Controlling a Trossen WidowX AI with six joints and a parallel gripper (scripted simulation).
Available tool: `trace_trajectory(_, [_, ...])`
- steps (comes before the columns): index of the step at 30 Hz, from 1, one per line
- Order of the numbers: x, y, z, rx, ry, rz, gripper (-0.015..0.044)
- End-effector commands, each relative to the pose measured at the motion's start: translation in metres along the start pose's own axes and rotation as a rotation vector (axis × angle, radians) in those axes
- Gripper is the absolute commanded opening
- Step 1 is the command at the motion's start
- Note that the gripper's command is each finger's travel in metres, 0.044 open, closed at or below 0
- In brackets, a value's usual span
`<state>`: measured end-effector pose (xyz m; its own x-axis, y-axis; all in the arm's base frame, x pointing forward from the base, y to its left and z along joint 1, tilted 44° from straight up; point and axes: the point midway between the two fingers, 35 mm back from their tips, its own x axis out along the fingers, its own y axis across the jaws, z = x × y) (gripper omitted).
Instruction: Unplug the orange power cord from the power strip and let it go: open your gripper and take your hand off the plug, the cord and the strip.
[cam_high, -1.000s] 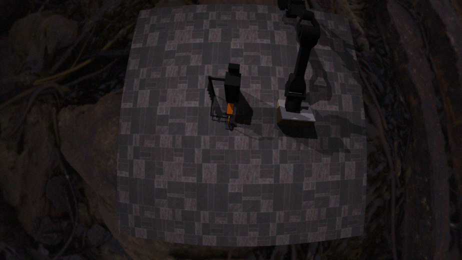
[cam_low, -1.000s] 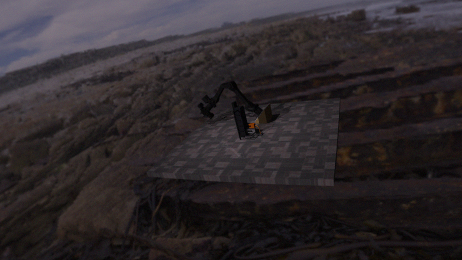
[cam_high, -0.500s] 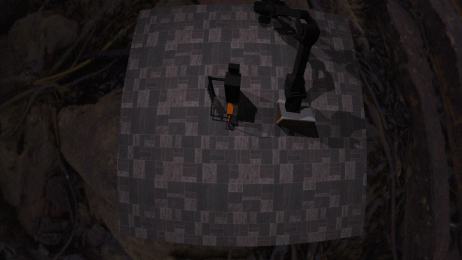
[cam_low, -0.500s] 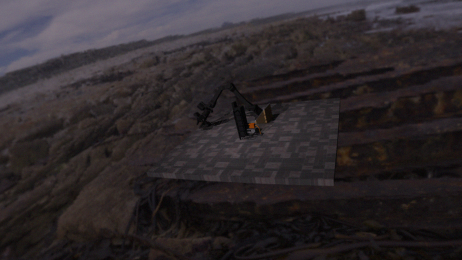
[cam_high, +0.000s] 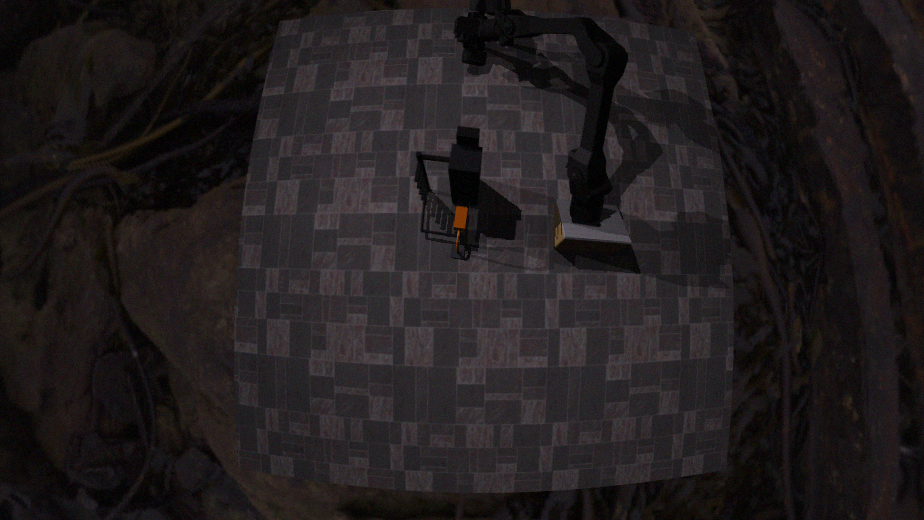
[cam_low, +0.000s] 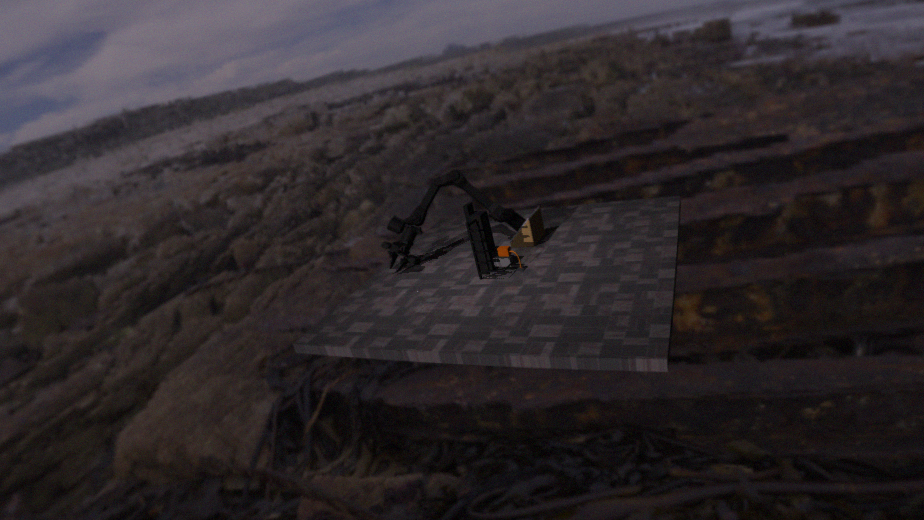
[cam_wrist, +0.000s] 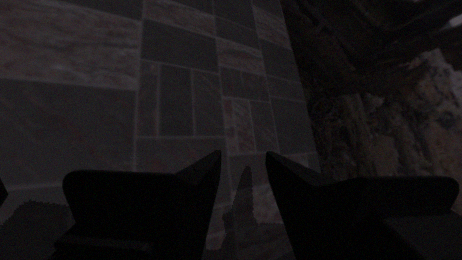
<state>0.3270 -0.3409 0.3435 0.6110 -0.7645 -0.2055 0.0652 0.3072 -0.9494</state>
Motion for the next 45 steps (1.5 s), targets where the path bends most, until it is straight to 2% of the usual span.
trace_trajectory(1, [0.007,0.036,0.043,0.022,-0.069,0.093,0.0160])
trace_trajectory(10, [-0.003,0.109,0.130,0.044,-0.206,0.275,0.0160])
trace_trajectory(20, [-0.044,0.194,0.217,0.031,-0.329,0.480,0.0160])
trace_trajectory(35, [-0.159,0.309,0.312,-0.021,-0.457,0.767,0.0160])
trace_trajectory(41, [-0.206,0.346,0.326,-0.079,-0.472,0.856,0.0160])
trace_trajectory(45, [-0.235,0.387,0.318,-0.195,-0.433,0.899,0.0160])
